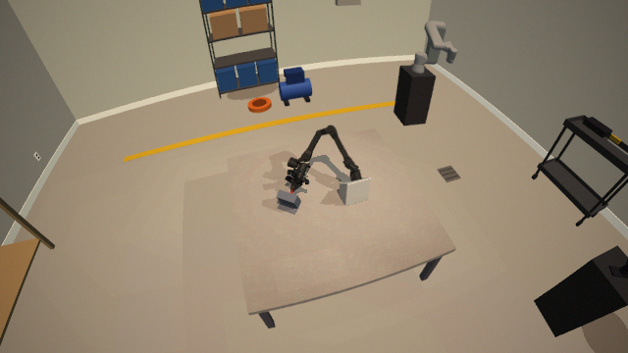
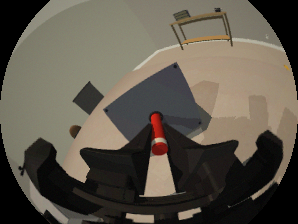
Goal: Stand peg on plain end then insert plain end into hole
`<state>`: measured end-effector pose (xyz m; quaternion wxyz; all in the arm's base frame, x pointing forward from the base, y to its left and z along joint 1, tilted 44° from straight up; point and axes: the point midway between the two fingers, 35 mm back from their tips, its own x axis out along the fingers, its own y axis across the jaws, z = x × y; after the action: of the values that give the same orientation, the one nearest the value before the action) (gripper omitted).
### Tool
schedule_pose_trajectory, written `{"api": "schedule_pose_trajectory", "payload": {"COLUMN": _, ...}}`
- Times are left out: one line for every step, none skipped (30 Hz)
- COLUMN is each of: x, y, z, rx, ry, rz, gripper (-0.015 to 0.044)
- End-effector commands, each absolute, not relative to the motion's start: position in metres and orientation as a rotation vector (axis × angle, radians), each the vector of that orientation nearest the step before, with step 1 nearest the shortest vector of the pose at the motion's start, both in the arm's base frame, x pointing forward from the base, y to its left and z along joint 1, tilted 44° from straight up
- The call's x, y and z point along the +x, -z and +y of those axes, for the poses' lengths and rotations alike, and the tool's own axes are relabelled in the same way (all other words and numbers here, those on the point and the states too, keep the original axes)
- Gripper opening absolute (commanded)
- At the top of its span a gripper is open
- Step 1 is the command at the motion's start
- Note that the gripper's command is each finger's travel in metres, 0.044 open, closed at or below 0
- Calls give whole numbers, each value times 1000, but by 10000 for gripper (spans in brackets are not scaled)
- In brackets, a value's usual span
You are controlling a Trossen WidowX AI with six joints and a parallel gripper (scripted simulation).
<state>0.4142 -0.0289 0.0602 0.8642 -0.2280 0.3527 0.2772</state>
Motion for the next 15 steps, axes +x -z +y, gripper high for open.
{"api": "schedule_pose_trajectory", "payload": {"x": 416, "y": -57, "z": -28, "rx": -476, "ry": -578, "rz": 743, "gripper": 0}}
{"api": "schedule_pose_trajectory", "payload": {"x": 417, "y": -57, "z": -28, "rx": -476, "ry": -578, "rz": 743, "gripper": 0}}
{"api": "schedule_pose_trajectory", "payload": {"x": 417, "y": -56, "z": -27, "rx": -476, "ry": -578, "rz": 743, "gripper": 0}}
{"api": "schedule_pose_trajectory", "payload": {"x": 417, "y": -56, "z": -27, "rx": -476, "ry": -578, "rz": 743, "gripper": 0}}
{"api": "schedule_pose_trajectory", "payload": {"x": 418, "y": -55, "z": -27, "rx": -476, "ry": -578, "rz": 743, "gripper": 0}}
{"api": "schedule_pose_trajectory", "payload": {"x": 418, "y": -55, "z": -27, "rx": -476, "ry": -578, "rz": 743, "gripper": 0}}
{"api": "schedule_pose_trajectory", "payload": {"x": 418, "y": -55, "z": -27, "rx": -476, "ry": -578, "rz": 743, "gripper": 0}}
{"api": "schedule_pose_trajectory", "payload": {"x": 419, "y": -54, "z": -27, "rx": -476, "ry": -578, "rz": 743, "gripper": 0}}
{"api": "schedule_pose_trajectory", "payload": {"x": 419, "y": -54, "z": -26, "rx": -476, "ry": -578, "rz": 743, "gripper": 0}}
{"api": "schedule_pose_trajectory", "payload": {"x": 419, "y": -54, "z": -26, "rx": -476, "ry": -578, "rz": 743, "gripper": 0}}
{"api": "schedule_pose_trajectory", "payload": {"x": 419, "y": -53, "z": -26, "rx": -476, "ry": -578, "rz": 743, "gripper": 0}}
{"api": "schedule_pose_trajectory", "payload": {"x": 420, "y": -53, "z": -26, "rx": -476, "ry": -578, "rz": 743, "gripper": 0}}
{"api": "schedule_pose_trajectory", "payload": {"x": 420, "y": -53, "z": -26, "rx": -476, "ry": -578, "rz": 743, "gripper": 0}}
{"api": "schedule_pose_trajectory", "payload": {"x": 420, "y": -53, "z": -26, "rx": -476, "ry": -578, "rz": 743, "gripper": 0}}
{"api": "schedule_pose_trajectory", "payload": {"x": 420, "y": -53, "z": -26, "rx": -476, "ry": -578, "rz": 743, "gripper": 0}}
